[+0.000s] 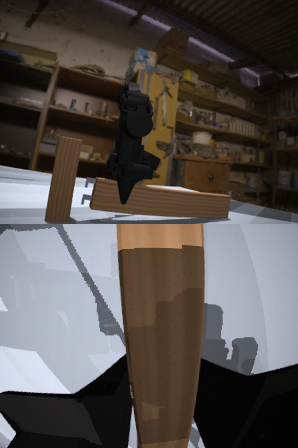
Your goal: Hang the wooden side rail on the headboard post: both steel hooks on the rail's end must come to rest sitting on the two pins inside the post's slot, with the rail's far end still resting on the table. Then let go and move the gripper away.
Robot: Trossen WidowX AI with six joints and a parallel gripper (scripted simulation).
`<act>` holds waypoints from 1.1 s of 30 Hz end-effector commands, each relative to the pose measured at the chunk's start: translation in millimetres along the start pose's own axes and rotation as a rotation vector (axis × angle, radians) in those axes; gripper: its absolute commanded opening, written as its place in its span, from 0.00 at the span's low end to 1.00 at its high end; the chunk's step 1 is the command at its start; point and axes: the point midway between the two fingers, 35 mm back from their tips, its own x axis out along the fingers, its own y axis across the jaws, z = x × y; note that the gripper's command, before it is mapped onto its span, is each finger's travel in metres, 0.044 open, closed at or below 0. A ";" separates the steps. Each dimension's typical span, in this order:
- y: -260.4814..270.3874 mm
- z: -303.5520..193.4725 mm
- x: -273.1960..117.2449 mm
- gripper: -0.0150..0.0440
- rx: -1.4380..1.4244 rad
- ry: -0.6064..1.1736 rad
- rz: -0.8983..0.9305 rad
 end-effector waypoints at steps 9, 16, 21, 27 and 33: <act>-5.1 -3.3 -1.2 0.25 0.006 0.001 -0.015; -5.9 -4.1 -0.5 0.25 0.006 0.001 -0.015; -6.3 -4.5 -0.9 0.25 0.006 0.001 -0.015; -5.7 -5.2 -1.3 0.25 0.006 0.001 -0.015; -5.0 -5.9 -0.9 0.25 0.006 0.001 -0.015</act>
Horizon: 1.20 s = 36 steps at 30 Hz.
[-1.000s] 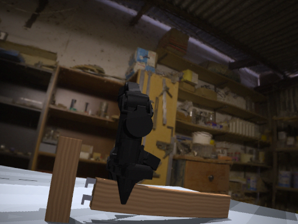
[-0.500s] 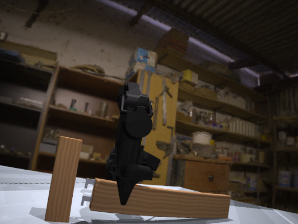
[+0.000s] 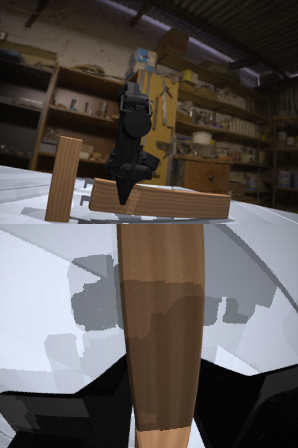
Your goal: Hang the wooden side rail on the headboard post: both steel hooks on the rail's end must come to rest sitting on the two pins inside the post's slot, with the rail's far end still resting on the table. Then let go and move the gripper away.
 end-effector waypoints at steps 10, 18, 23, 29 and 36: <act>-1.3 -4.1 -1.1 0.25 0.005 0.005 -0.013; -0.4 -5.0 -1.5 0.25 0.005 0.005 -0.012; 0.1 -5.6 -2.0 0.25 0.005 0.005 -0.012; -0.2 -6.2 -2.6 0.25 0.005 0.005 -0.012; -0.7 -6.7 -3.1 0.25 0.005 0.005 -0.012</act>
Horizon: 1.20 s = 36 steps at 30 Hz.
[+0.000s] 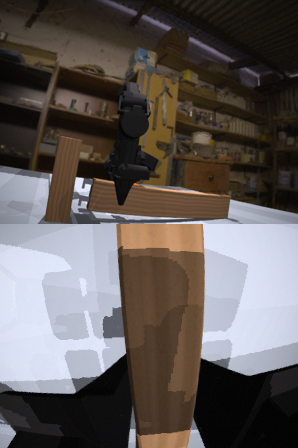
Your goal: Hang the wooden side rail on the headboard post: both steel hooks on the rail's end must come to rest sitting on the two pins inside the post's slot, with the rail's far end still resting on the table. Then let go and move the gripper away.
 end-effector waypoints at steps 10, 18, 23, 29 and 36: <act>-2.4 -3.4 -4.9 0.25 -0.001 0.007 -0.011; -3.3 -4.2 -4.5 0.25 -0.001 0.007 -0.011; -3.7 -4.8 -4.0 0.25 -0.001 0.007 -0.011; -3.1 -5.5 -3.3 0.25 -0.001 0.007 -0.011; -2.3 -6.3 -2.5 0.25 -0.001 0.007 -0.011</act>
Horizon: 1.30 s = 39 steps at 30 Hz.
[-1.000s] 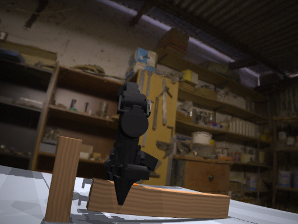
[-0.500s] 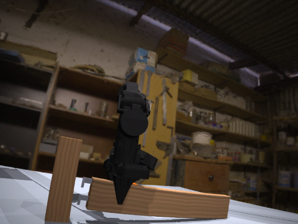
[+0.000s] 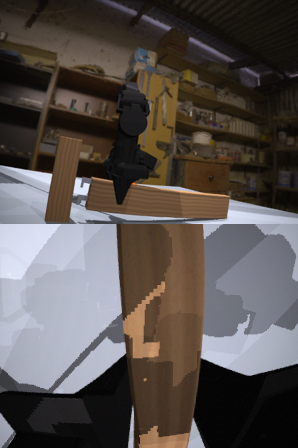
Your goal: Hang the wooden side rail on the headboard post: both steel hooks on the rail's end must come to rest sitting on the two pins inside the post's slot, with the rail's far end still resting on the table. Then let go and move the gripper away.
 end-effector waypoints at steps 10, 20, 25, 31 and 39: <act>0.4 -3.6 0.5 0.25 0.001 0.002 -0.006; 0.6 -4.6 -0.5 0.25 0.001 0.003 -0.006; 0.3 -5.0 -0.9 0.25 0.001 0.003 -0.006; -0.2 -5.4 -1.3 0.25 0.001 0.003 -0.006; -0.9 -6.1 -1.7 0.25 0.001 0.003 -0.006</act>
